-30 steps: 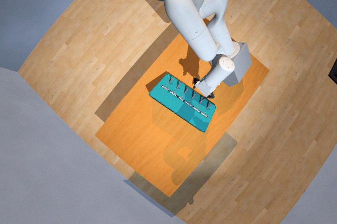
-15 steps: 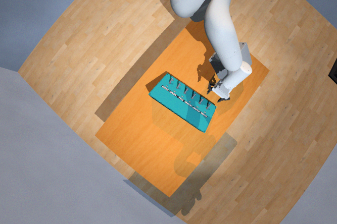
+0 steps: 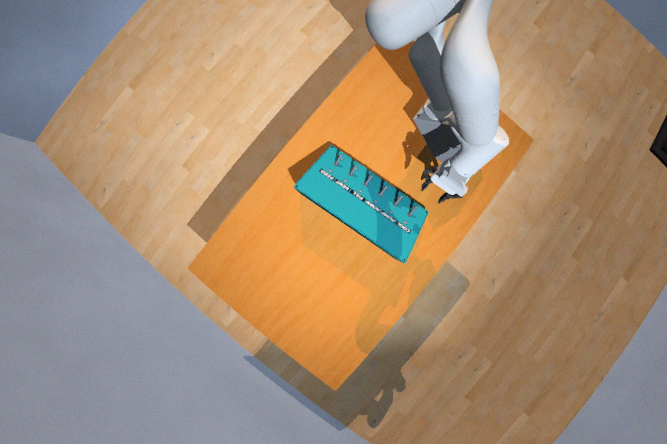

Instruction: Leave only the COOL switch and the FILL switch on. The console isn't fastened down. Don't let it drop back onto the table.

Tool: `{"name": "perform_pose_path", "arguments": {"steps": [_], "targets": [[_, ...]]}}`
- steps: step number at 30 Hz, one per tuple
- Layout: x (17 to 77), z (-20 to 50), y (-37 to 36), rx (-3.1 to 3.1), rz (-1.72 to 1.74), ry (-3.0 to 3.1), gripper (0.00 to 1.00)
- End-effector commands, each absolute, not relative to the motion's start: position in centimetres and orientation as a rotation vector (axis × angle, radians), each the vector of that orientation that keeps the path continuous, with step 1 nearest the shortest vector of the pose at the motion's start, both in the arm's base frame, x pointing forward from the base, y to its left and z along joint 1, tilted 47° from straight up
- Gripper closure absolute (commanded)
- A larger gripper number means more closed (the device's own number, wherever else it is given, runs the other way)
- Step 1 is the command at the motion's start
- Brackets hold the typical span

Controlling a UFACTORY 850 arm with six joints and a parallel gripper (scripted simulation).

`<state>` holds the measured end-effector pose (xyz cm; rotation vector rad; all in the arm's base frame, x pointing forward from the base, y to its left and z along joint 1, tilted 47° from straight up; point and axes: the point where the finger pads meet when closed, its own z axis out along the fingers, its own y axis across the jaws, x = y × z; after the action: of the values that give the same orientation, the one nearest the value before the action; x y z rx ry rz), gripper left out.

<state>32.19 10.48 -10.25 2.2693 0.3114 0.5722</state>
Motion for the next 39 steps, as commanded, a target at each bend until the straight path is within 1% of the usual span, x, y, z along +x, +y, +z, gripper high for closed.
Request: {"name": "perform_pose_path", "arguments": {"steps": [1,31,39], "targets": [[32.2,-10.3,10.6,2.27,0.574,0.313,0.23],[32.2,-10.3,10.6,2.27,0.574,0.313,0.23],[32.7,-7.9,8.7,2.27,0.575,0.312,0.23]]}}
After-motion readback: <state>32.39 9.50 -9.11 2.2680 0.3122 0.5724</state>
